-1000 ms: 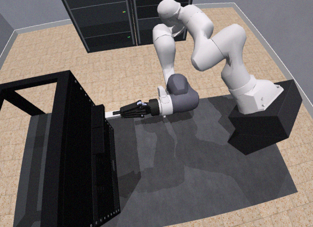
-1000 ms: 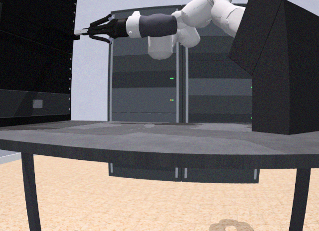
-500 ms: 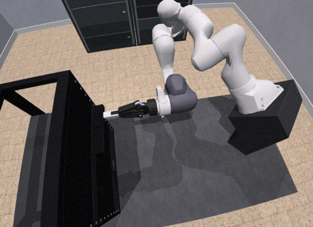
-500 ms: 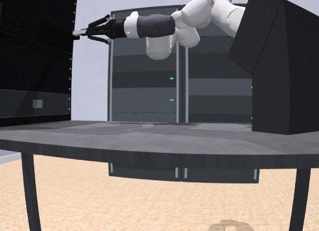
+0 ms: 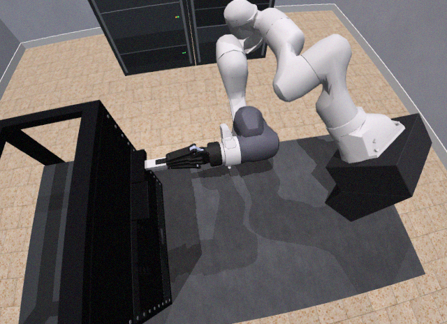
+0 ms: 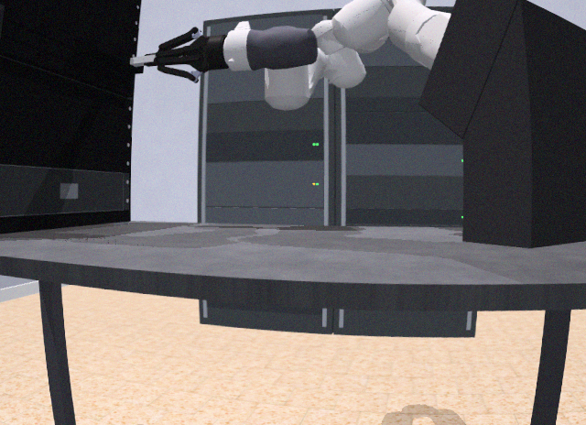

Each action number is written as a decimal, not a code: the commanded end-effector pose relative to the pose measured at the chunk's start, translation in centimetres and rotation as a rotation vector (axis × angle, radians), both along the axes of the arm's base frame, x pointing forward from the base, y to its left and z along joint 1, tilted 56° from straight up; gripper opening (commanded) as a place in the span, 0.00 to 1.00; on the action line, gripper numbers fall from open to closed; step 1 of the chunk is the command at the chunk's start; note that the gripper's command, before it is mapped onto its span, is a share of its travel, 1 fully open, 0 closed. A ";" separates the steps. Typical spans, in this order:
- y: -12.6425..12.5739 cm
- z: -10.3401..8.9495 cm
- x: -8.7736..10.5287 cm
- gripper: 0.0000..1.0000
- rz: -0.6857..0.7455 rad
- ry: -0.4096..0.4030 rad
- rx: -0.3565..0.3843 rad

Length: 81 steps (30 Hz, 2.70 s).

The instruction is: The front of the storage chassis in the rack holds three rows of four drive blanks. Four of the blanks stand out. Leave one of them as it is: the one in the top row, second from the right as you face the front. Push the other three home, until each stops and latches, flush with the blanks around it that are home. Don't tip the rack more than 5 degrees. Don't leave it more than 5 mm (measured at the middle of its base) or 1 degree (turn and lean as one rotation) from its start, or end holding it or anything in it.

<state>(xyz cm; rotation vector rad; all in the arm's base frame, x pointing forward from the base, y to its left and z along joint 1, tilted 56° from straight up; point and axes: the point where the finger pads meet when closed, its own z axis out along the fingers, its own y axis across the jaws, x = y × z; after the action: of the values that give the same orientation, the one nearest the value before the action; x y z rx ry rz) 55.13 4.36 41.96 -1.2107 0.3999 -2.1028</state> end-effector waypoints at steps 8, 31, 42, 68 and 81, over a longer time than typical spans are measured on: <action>0.1 -0.1 0.4 0.00 0.003 0.008 0.000; 0.2 0.3 1.4 0.00 0.003 0.008 0.000; 0.2 0.4 1.6 0.00 0.003 0.008 0.000; 0.1 0.8 2.0 0.00 0.003 0.008 0.000; 0.0 0.9 2.0 0.00 0.003 0.008 0.000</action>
<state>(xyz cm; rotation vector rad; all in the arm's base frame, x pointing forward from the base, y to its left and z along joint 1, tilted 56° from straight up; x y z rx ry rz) 56.93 4.63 42.72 -1.2187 0.3957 -2.0942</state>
